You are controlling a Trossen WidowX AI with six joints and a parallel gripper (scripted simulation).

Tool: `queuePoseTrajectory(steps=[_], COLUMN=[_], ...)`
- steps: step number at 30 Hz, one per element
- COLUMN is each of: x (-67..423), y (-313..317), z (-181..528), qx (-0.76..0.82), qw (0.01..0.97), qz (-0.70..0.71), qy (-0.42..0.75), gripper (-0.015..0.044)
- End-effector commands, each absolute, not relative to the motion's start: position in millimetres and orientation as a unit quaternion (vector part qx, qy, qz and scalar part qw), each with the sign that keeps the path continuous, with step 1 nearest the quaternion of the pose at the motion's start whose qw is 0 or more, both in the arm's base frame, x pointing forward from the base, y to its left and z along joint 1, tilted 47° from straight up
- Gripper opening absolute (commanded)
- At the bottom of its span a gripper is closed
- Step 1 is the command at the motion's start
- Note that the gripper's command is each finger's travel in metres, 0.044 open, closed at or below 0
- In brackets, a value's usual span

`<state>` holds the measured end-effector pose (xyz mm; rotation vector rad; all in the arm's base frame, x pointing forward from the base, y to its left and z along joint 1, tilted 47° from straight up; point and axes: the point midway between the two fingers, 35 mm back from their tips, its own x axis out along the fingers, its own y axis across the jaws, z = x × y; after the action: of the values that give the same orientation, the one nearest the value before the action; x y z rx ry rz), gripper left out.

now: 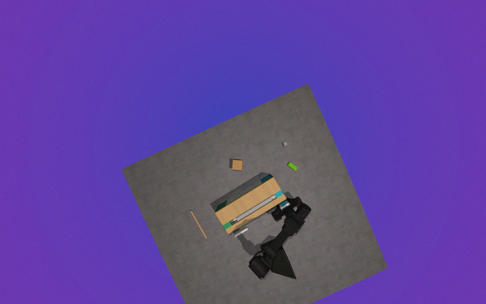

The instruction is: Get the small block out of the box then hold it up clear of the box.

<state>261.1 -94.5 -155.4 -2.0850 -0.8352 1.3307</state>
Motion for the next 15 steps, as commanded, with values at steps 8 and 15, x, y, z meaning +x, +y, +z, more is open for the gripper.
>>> queuePoseTrajectory(steps=[8, 15], x=[260.6, 263.4], y=[-91.6, -107.7], z=[-156.7, -143.3], qx=[-0.771, -0.771], qw=[0.265, 0.264], qz=[0.491, 0.491], qy=[-0.309, -0.308], gripper=[0.0068, 0.0])
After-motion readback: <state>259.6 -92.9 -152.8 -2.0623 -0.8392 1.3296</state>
